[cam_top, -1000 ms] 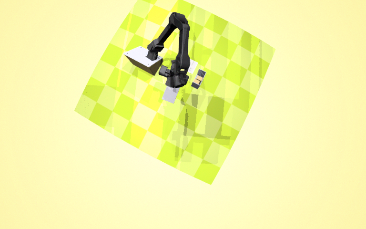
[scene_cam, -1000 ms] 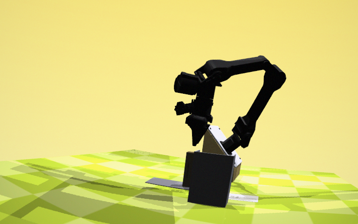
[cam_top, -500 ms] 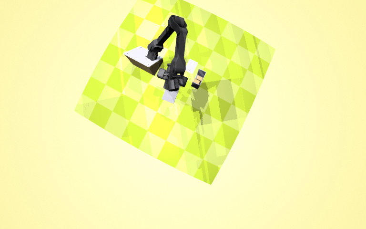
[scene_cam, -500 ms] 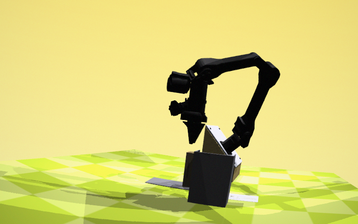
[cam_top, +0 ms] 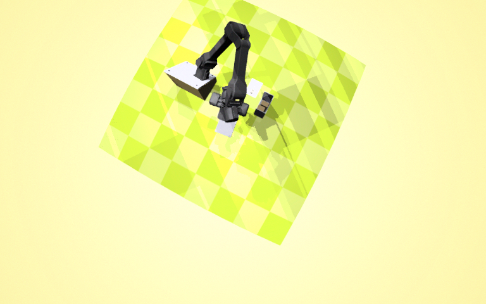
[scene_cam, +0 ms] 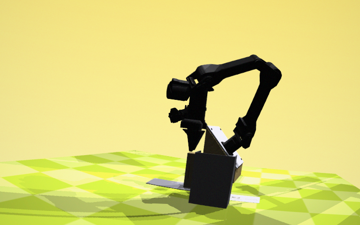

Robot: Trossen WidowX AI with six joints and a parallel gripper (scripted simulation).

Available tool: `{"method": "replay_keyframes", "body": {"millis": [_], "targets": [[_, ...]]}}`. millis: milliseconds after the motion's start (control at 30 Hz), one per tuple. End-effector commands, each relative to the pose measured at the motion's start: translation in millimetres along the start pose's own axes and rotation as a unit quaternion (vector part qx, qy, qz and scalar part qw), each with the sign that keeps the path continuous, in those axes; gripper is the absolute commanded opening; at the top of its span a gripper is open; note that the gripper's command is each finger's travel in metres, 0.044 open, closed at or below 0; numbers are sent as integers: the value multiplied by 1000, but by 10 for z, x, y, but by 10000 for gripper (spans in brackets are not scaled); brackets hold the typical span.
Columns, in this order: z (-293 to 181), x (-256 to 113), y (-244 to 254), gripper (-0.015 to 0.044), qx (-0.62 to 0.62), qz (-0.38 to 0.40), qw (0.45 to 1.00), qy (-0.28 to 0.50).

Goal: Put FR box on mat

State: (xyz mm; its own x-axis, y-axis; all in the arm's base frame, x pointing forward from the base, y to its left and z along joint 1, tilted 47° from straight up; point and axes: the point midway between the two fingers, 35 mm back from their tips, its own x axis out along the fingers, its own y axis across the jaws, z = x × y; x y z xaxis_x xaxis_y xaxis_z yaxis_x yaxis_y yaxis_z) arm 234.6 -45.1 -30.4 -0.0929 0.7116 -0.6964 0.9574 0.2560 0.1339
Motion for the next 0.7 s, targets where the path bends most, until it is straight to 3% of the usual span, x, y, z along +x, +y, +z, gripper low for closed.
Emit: {"method": "replay_keyframes", "body": {"millis": [0,333,667], "targets": [[-13,94,-8,236,3,0,1000,4],[-18,165,-12,236,3,0,1000,4],[-9,141,-8,170,0,-1,1000,2]]}}
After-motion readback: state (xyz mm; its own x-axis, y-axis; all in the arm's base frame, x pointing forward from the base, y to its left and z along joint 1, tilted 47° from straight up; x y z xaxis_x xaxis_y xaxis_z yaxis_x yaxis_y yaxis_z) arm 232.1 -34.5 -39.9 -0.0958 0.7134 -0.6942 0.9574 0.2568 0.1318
